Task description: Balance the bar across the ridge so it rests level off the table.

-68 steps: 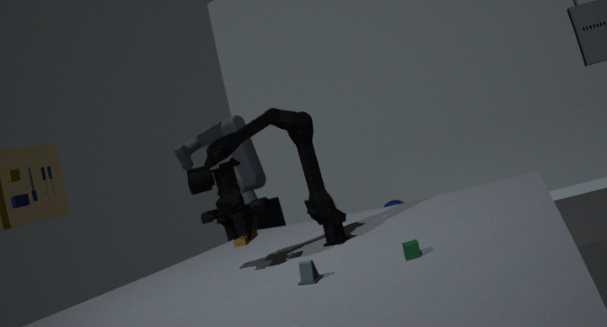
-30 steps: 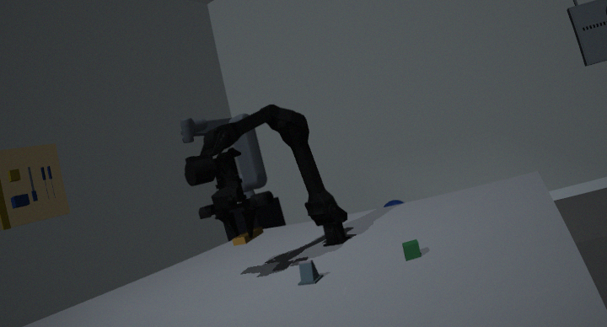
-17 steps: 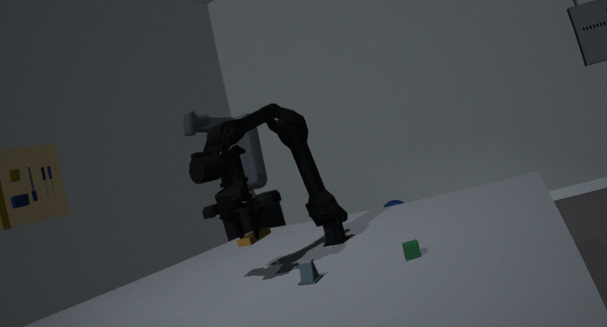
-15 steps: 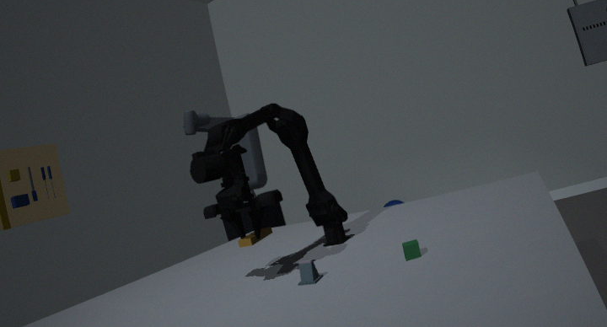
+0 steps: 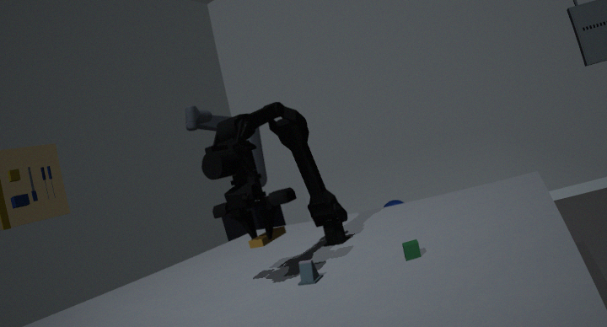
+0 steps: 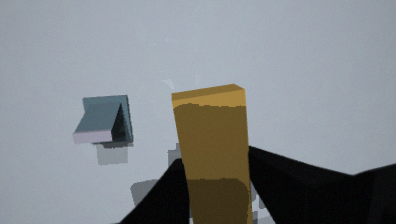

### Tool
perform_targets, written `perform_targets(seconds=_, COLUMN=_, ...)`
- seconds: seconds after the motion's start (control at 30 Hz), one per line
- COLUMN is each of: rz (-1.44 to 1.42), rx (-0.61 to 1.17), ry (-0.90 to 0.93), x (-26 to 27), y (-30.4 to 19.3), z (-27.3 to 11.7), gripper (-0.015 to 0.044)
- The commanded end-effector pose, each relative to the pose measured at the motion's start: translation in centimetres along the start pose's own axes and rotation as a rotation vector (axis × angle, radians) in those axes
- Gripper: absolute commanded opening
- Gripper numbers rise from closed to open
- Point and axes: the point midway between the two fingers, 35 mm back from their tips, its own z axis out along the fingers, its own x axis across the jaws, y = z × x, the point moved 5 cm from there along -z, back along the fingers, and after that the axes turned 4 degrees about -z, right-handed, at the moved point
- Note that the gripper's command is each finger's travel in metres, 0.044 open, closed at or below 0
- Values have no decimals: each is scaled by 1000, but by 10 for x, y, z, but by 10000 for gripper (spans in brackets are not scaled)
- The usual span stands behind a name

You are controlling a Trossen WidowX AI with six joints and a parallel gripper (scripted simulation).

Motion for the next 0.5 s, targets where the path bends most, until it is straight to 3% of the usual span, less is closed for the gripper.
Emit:
perform_targets(seconds=0.0, rz=18, rx=7, ry=-2, x=13, y=8, z=2, gripper=0)
perform_targets(seconds=0.47, rz=66, rx=5, ry=2, x=59, y=30, z=4, gripper=0)
